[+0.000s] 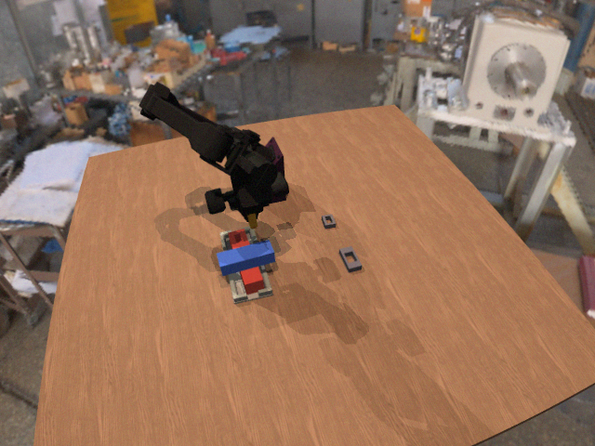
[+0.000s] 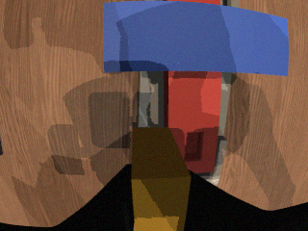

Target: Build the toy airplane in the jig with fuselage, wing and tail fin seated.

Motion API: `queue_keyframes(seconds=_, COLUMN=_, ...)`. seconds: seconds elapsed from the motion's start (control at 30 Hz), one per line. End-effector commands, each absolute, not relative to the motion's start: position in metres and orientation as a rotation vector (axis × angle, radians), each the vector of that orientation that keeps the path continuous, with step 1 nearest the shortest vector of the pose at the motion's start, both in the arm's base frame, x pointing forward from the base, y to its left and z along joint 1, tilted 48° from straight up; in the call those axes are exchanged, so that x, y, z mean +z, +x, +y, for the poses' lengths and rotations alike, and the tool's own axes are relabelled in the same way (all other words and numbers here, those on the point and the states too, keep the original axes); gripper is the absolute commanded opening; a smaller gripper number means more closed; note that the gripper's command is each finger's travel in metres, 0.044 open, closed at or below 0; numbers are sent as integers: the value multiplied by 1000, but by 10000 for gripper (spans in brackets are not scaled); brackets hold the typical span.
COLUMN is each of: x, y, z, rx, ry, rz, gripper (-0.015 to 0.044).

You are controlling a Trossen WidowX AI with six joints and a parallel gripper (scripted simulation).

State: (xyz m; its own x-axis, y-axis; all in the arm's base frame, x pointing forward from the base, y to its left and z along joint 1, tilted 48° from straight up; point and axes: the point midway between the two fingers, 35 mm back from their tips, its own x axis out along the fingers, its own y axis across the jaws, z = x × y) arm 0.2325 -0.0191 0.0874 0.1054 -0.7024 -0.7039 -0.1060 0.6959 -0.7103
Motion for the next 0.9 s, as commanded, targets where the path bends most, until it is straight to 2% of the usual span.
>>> queue_keyframes(seconds=0.0, x=93, y=228, z=-32, rx=-510, ry=-739, rz=1425, gripper=0)
queue_keyframes(seconds=0.37, x=106, y=219, z=-55, rx=-527, ry=-763, rz=1431, gripper=0)
queue_keyframes(seconds=0.47, x=106, y=219, z=-56, rx=-527, ry=-763, rz=1431, gripper=66)
queue_keyframes(seconds=0.87, x=106, y=219, z=-56, rx=-527, ry=-763, rz=1431, gripper=66)
